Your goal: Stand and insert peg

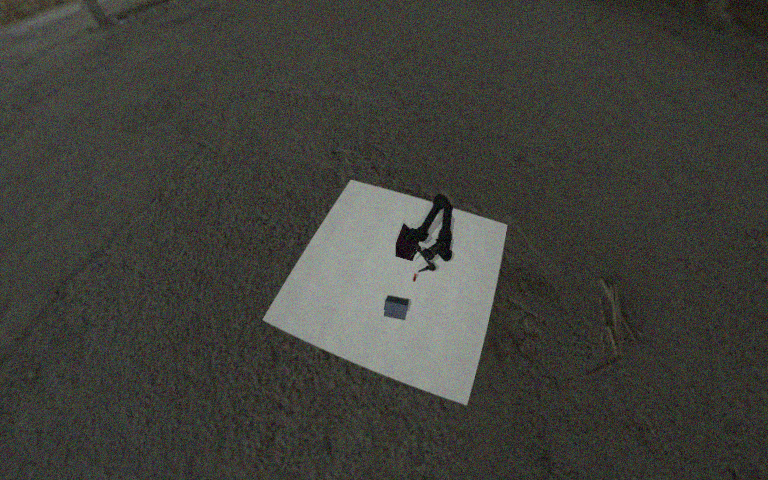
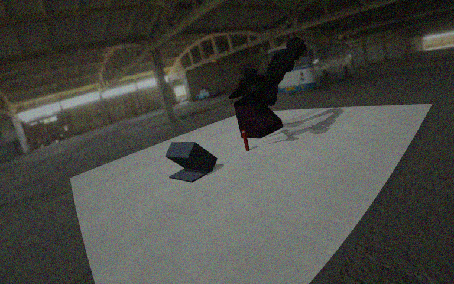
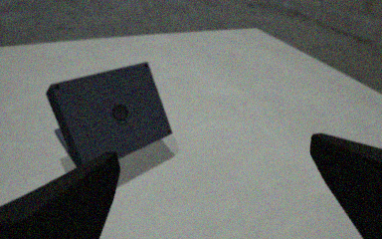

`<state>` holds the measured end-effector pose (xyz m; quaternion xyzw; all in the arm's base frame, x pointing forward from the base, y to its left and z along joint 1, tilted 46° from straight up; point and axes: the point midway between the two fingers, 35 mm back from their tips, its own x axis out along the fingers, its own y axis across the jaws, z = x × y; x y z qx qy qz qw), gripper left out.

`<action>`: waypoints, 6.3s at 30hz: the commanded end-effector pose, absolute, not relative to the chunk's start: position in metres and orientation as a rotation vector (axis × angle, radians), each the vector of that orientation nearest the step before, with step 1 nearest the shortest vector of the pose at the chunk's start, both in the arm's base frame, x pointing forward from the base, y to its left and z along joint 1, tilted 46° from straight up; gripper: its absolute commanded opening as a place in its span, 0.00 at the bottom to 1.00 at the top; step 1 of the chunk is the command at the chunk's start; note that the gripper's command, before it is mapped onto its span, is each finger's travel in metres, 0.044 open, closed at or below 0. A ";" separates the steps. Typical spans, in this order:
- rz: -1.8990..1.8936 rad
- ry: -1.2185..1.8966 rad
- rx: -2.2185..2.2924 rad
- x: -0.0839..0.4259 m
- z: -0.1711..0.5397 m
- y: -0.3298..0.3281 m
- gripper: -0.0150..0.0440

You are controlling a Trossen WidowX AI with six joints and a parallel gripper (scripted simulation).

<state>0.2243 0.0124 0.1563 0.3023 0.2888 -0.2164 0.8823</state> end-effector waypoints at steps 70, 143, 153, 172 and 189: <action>0.202 1.641 1.055 0.246 0.101 0.066 1.00; 0.199 1.640 1.050 0.249 0.105 0.059 0.25; 0.200 1.636 1.059 0.247 0.119 0.042 0.25; 0.155 1.527 1.112 0.261 0.105 0.035 0.25; 0.123 1.427 1.161 0.274 0.095 0.028 0.25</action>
